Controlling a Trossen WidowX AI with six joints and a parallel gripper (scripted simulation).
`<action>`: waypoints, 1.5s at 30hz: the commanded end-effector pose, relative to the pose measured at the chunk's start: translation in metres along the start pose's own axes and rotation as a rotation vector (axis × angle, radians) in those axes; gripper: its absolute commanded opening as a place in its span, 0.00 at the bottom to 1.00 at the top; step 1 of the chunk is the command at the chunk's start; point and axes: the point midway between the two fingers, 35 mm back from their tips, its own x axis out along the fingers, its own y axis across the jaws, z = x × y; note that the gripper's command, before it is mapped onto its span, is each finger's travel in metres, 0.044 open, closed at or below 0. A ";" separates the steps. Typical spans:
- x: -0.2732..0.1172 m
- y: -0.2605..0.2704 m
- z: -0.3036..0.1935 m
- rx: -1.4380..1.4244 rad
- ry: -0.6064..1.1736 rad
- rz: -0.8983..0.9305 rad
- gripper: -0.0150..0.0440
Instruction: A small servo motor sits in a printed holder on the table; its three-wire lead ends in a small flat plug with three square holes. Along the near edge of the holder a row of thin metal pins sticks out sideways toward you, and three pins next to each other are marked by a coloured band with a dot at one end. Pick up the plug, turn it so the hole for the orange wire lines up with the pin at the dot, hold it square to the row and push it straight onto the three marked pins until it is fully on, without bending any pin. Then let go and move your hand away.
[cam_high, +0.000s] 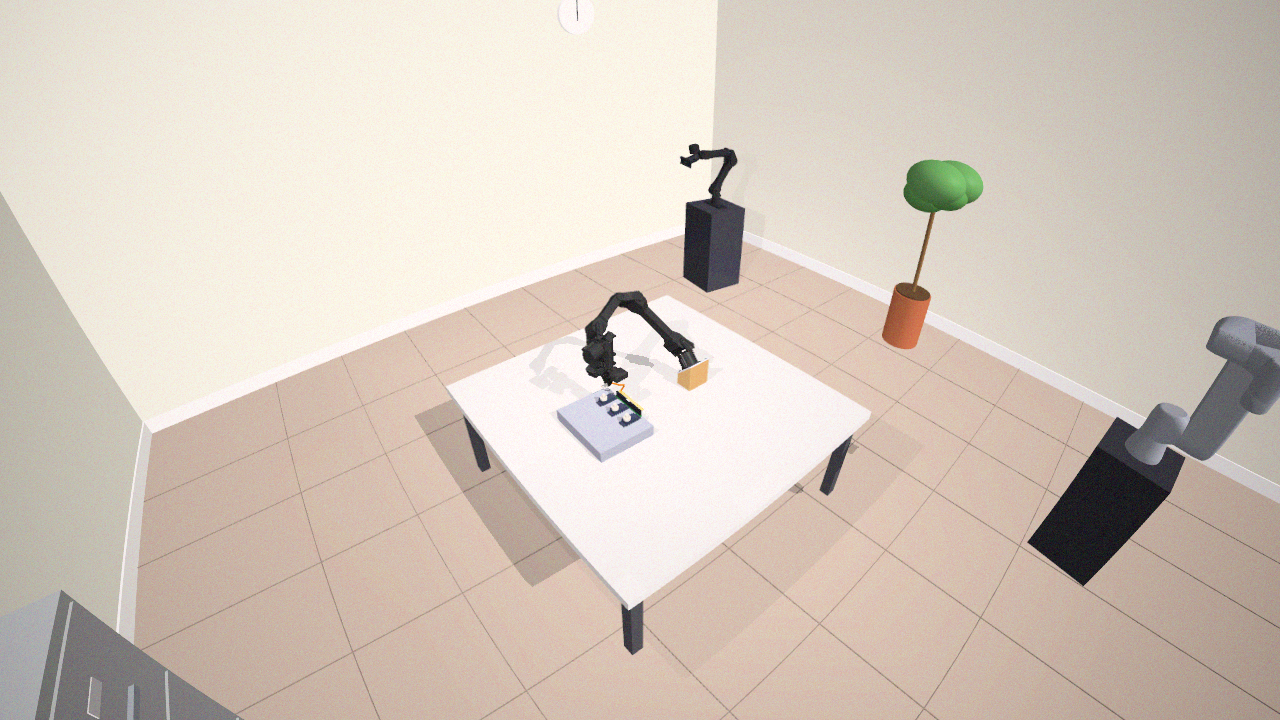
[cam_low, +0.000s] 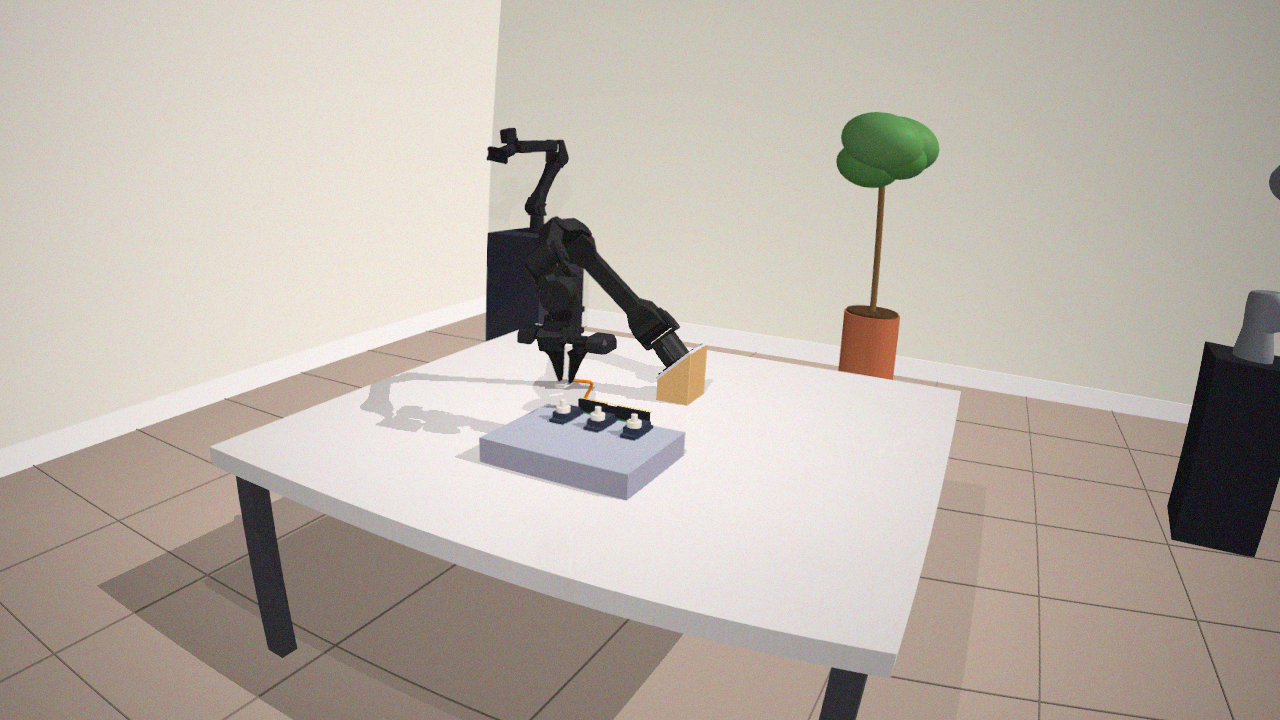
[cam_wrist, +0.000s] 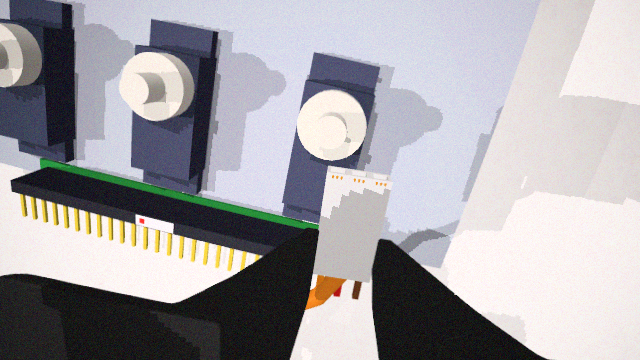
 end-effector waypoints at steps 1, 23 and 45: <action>-0.002 0.020 -0.014 0.012 -0.001 0.008 0.25; 0.003 0.090 -0.100 0.067 0.006 0.000 0.25; 0.044 0.095 -0.107 0.075 0.006 -0.005 0.25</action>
